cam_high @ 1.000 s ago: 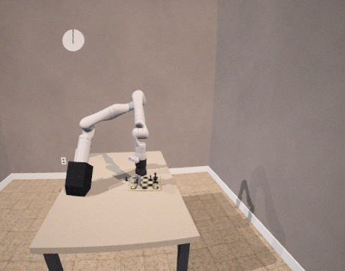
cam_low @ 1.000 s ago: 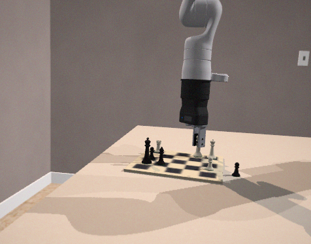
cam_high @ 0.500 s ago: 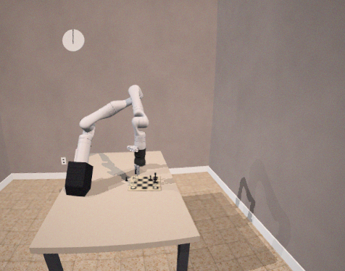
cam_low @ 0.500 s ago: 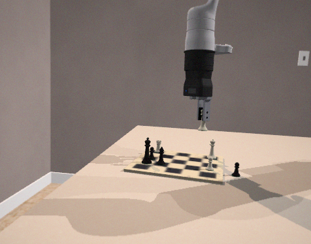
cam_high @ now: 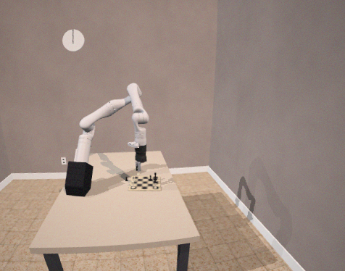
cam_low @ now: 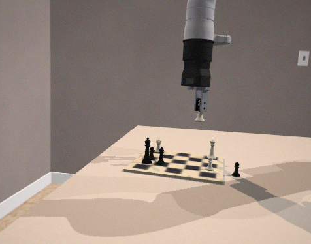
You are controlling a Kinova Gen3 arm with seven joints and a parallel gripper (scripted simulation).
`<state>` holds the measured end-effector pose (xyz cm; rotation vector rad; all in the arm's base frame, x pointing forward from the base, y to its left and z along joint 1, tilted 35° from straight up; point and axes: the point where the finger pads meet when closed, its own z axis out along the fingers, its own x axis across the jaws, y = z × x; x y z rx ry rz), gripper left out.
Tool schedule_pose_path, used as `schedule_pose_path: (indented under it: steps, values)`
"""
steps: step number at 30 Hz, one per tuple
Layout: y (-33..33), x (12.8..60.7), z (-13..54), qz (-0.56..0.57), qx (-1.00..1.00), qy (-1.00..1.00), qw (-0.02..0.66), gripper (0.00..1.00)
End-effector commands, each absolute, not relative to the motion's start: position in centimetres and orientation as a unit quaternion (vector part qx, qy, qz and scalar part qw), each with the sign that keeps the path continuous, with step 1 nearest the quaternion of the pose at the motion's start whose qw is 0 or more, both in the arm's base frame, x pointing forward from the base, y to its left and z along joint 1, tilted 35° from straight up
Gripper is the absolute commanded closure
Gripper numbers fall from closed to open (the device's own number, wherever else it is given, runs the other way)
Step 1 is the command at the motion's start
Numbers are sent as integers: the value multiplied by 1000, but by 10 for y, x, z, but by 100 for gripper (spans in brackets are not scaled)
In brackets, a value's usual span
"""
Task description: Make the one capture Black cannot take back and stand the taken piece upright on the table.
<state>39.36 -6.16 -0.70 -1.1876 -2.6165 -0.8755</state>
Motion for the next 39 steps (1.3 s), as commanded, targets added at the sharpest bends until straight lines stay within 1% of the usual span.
schedule_pose_path:
  steps: [1, 7, 28, 39]
  values:
    - [-61, 397, -5, -291, -396, -869, 68, 100]
    - [-39, 434, 15, -289, -410, -862, 73, 100]
    - [-36, 435, 11, -290, -410, -862, 73, 100]
    - [-13, 440, -23, -290, -410, -862, 73, 100]
